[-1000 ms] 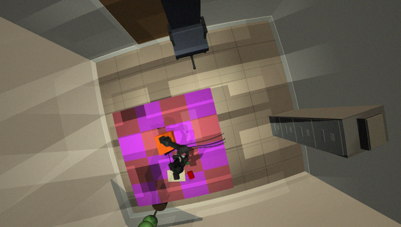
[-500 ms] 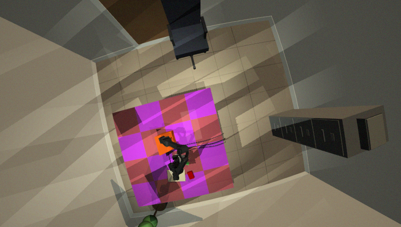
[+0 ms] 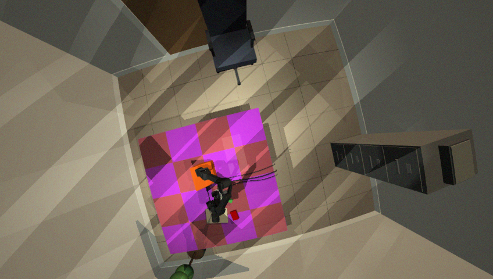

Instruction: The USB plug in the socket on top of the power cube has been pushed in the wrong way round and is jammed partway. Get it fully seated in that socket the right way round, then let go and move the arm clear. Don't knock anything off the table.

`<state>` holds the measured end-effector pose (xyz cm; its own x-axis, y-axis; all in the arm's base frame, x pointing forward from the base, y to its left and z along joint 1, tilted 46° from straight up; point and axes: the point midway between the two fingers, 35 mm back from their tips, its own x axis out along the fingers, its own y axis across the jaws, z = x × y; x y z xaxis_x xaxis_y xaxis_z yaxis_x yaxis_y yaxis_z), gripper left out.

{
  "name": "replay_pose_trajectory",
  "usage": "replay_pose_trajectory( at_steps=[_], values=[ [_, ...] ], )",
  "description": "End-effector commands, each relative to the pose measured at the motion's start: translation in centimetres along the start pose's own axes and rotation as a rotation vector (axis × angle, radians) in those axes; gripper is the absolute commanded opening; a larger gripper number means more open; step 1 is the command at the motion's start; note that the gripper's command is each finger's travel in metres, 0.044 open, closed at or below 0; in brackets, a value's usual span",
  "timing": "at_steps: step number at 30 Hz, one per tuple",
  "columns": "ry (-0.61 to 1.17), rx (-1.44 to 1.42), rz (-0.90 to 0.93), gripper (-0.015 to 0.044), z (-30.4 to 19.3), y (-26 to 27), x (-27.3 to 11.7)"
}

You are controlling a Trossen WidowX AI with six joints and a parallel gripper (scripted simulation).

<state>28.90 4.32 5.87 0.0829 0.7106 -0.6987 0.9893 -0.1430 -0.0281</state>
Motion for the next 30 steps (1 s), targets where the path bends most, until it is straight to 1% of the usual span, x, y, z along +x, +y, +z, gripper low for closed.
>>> replay_pose_trajectory(
  at_steps=[1, 17, 30],
  values=[
    [-0.005, -0.005, 0.005, 0.0, 0.05, 0.11, -0.47],
    [-0.002, -0.017, 0.003, 0.0, 0.01, 0.07, -1.04],
    [0.001, -0.328, 0.002, 0.0, -0.02, 0.03, -0.91]
  ],
)
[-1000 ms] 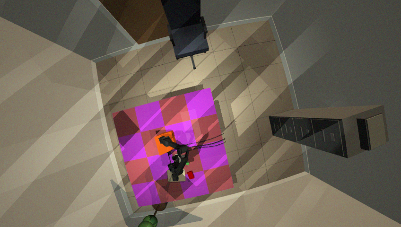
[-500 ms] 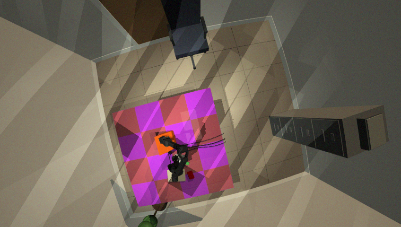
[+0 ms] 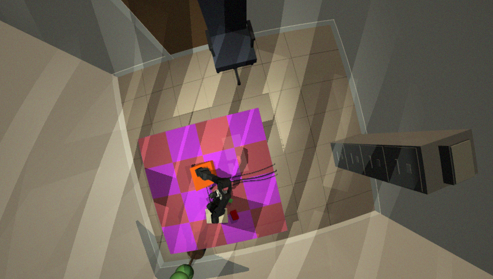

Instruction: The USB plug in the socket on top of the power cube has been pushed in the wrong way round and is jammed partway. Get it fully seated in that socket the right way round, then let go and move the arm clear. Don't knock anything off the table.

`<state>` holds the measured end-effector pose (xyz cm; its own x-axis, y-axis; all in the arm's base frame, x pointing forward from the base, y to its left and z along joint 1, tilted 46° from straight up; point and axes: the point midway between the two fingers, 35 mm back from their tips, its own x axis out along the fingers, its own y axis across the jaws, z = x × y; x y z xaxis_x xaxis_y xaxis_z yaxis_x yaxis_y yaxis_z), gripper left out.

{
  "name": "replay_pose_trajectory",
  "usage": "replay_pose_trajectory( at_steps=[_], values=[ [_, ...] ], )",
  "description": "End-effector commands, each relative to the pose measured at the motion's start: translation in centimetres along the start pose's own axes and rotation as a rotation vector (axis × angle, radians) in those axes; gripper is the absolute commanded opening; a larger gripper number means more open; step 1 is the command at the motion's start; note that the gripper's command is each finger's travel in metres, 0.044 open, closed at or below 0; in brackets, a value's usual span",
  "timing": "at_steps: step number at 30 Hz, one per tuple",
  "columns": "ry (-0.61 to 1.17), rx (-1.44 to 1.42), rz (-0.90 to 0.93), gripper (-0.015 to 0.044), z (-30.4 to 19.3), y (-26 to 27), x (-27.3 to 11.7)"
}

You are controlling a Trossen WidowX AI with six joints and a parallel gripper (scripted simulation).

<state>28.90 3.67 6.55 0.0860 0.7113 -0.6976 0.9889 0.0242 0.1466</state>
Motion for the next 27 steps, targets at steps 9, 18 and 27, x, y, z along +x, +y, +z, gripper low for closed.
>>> replay_pose_trajectory(
  at_steps=[9, 18, 27],
  values=[
    [0.0, -0.32, -0.001, 0.0, 0.0, -0.04, 0.02],
    [0.0, -0.556, -0.001, 0.0, 0.0, -0.04, 0.02],
    [0.001, -0.792, -0.001, 0.0, 0.0, -0.04, 0.02]
  ],
)
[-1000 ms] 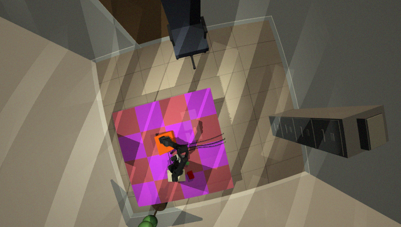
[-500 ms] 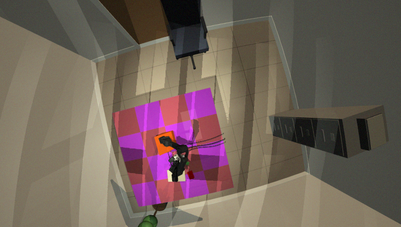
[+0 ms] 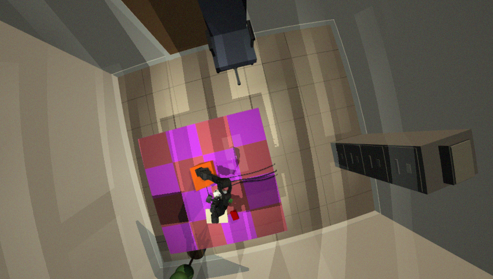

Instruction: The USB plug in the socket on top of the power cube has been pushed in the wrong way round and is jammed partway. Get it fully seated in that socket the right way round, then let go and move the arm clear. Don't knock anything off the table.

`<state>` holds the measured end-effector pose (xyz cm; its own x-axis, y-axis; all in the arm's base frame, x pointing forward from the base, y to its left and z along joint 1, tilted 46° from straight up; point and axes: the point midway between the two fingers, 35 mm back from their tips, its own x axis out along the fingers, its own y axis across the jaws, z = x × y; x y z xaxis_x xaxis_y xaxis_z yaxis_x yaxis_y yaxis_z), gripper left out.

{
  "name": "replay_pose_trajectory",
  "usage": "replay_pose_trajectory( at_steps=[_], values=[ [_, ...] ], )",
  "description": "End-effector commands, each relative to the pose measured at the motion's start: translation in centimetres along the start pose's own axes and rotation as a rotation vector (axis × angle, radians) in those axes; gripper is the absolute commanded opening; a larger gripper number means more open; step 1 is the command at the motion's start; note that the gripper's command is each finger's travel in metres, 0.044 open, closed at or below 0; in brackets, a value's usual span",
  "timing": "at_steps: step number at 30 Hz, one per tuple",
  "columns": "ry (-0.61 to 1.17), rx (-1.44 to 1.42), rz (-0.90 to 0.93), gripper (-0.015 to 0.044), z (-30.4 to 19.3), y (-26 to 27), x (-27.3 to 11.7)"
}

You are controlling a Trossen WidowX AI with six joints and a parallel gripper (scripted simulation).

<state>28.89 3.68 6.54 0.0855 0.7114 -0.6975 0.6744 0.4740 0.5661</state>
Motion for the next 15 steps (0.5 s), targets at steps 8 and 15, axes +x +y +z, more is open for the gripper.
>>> replay_pose_trajectory(
  at_steps=[8, 15],
  values=[
    [0.001, -0.296, -0.001, 0.0, -0.01, -0.02, 0.01],
    [0.001, -0.479, 0.0, 0.0, -0.01, -0.02, 0.01]
  ],
)
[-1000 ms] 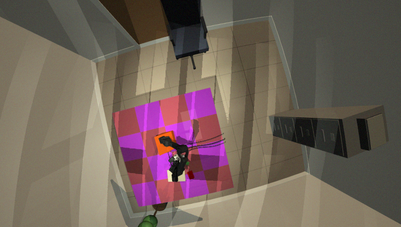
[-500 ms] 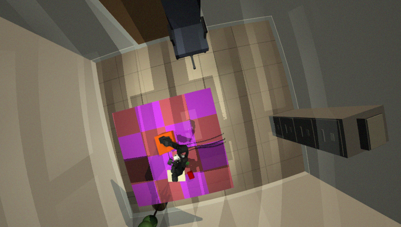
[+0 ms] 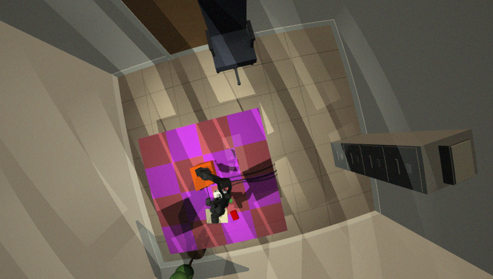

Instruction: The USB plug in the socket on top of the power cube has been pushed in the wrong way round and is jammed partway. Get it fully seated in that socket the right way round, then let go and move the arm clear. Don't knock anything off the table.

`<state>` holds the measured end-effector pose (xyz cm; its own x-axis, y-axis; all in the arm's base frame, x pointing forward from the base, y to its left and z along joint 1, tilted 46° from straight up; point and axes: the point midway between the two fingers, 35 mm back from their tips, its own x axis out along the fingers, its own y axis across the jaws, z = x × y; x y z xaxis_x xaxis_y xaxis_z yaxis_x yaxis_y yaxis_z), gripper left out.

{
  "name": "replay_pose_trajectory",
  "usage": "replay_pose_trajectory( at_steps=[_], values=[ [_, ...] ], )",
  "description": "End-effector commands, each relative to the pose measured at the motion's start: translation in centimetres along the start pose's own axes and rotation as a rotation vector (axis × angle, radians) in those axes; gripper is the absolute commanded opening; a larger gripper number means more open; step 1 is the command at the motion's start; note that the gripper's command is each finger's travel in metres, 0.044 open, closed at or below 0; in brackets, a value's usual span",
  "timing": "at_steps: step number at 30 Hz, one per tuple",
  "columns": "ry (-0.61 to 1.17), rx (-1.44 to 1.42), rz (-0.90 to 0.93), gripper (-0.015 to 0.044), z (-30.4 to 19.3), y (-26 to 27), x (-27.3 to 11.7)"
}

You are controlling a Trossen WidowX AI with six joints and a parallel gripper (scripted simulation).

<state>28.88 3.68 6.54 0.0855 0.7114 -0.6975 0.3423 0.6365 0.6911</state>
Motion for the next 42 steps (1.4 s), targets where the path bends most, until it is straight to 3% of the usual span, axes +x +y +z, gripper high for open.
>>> replay_pose_trajectory(
  at_steps=[1, 42],
  values=[
    [0.001, -0.113, 0.0, 0.0, -0.02, -0.02, 0.01],
    [0.001, -1.186, 0.0, 0.0, -0.02, -0.02, 0.01]
  ],
)
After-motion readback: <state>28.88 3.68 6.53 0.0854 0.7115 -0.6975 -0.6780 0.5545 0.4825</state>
